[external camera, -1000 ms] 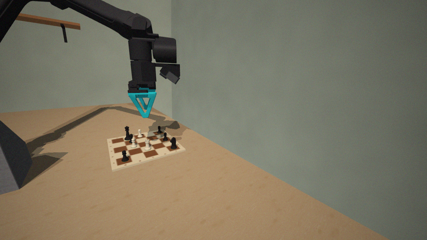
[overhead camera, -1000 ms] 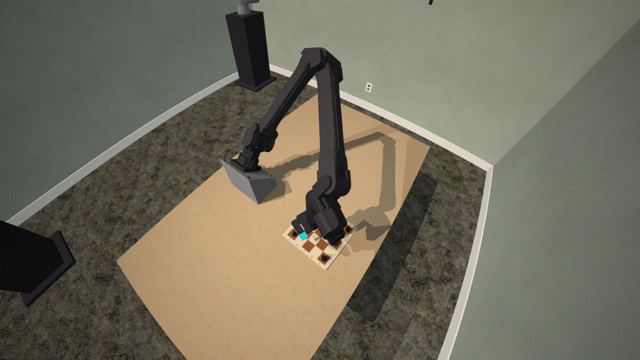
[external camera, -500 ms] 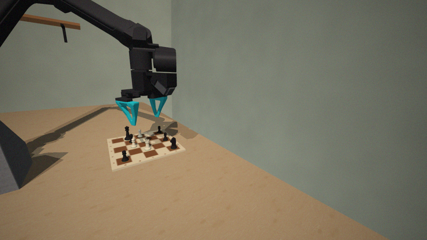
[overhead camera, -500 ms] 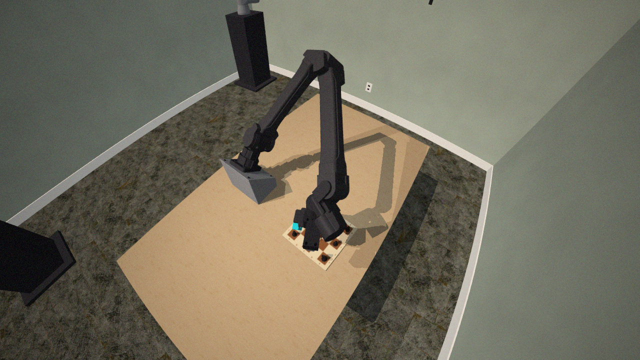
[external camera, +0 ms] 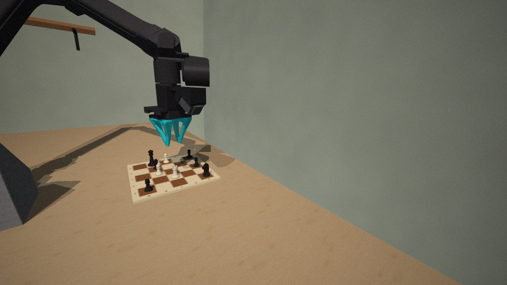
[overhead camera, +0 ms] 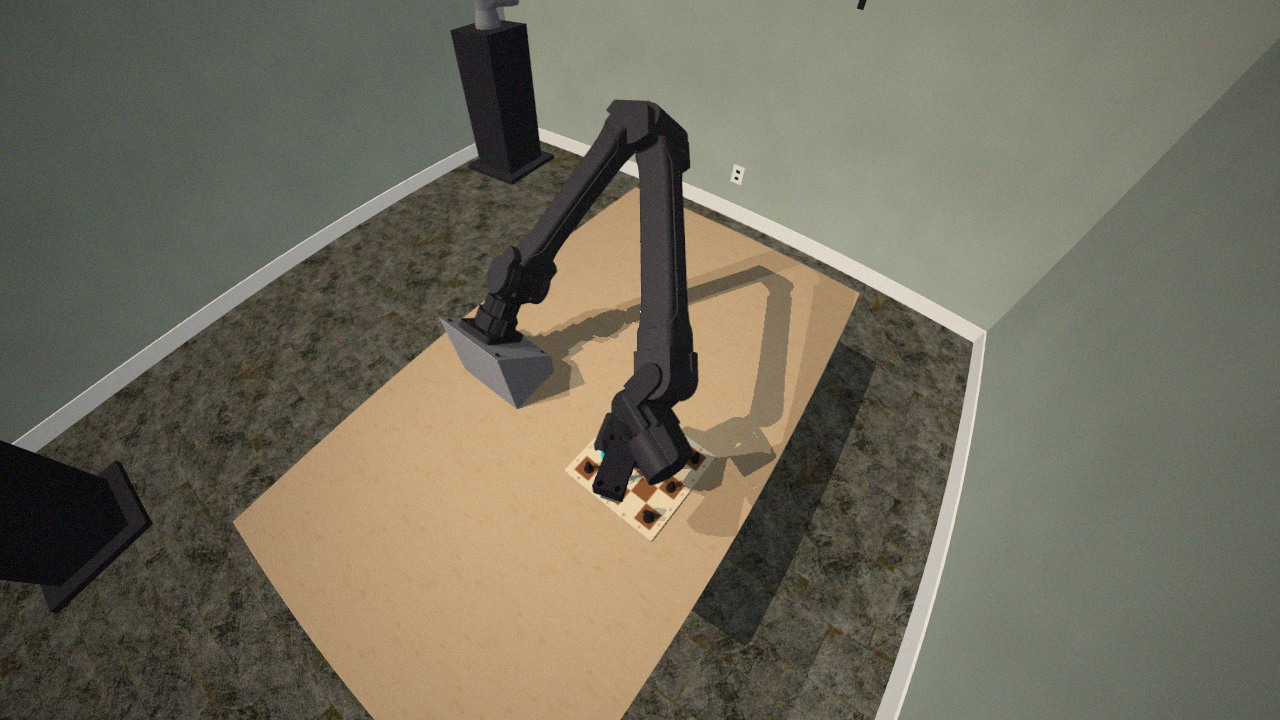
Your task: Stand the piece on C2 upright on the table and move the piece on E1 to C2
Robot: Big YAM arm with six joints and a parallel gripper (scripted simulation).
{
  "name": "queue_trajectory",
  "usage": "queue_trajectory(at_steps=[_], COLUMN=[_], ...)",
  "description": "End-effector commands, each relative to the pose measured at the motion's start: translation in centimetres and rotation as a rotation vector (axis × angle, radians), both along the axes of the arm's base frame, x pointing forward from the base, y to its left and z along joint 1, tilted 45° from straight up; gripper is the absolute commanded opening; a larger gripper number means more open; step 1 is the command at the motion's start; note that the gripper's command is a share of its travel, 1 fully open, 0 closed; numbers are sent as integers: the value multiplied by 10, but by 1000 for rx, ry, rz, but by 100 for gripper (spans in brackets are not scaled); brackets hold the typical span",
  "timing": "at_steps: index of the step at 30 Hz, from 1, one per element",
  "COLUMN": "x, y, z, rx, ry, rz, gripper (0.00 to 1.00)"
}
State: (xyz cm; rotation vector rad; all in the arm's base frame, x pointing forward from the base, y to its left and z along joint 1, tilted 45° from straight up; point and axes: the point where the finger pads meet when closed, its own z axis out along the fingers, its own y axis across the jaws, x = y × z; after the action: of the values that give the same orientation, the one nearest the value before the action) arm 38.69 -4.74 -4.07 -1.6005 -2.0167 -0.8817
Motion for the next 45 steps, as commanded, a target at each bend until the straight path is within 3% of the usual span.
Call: queue_trajectory(at_steps=[1,25,45], x=[7,7,2], y=[6,7,19], z=[-2,-3,-16], rx=[0,0,3], ry=[10,8,13], rz=[10,11,10], gripper=[36,36,36])
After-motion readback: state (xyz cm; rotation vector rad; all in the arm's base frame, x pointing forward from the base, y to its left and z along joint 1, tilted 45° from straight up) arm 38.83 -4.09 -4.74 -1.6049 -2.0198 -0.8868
